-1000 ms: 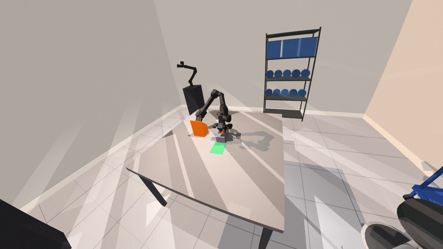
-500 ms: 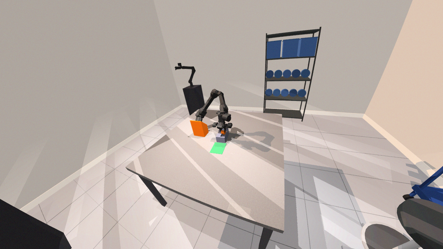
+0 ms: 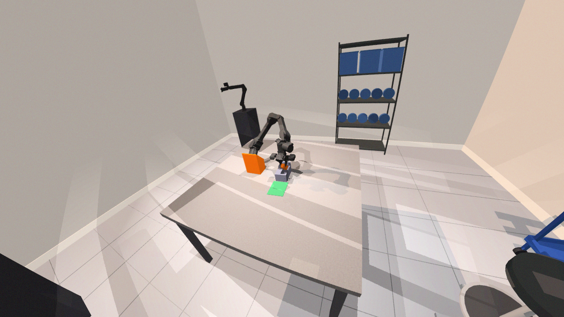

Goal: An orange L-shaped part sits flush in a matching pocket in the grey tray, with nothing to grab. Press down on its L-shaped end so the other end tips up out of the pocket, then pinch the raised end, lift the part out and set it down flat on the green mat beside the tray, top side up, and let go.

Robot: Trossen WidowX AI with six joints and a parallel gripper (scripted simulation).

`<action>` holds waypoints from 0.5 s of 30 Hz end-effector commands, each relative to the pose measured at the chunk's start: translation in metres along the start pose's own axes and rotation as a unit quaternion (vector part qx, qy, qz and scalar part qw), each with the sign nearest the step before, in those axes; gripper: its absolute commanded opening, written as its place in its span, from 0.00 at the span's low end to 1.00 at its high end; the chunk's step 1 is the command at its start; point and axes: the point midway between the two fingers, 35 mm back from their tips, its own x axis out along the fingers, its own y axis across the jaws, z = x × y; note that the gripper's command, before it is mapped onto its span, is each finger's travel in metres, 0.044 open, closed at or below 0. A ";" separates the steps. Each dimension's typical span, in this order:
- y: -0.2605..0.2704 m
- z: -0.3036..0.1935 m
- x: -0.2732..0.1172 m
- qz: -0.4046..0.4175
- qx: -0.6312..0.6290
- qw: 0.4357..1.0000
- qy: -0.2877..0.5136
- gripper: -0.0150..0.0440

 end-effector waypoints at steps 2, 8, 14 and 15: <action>0.001 -0.001 -0.010 0.003 -0.001 1.000 0.002 0.25; 0.001 -0.001 -0.020 0.003 -0.001 1.000 0.002 0.25; 0.001 -0.001 -0.029 0.003 -0.001 1.000 0.002 0.25; 0.001 -0.001 -0.030 0.003 -0.001 1.000 0.002 0.25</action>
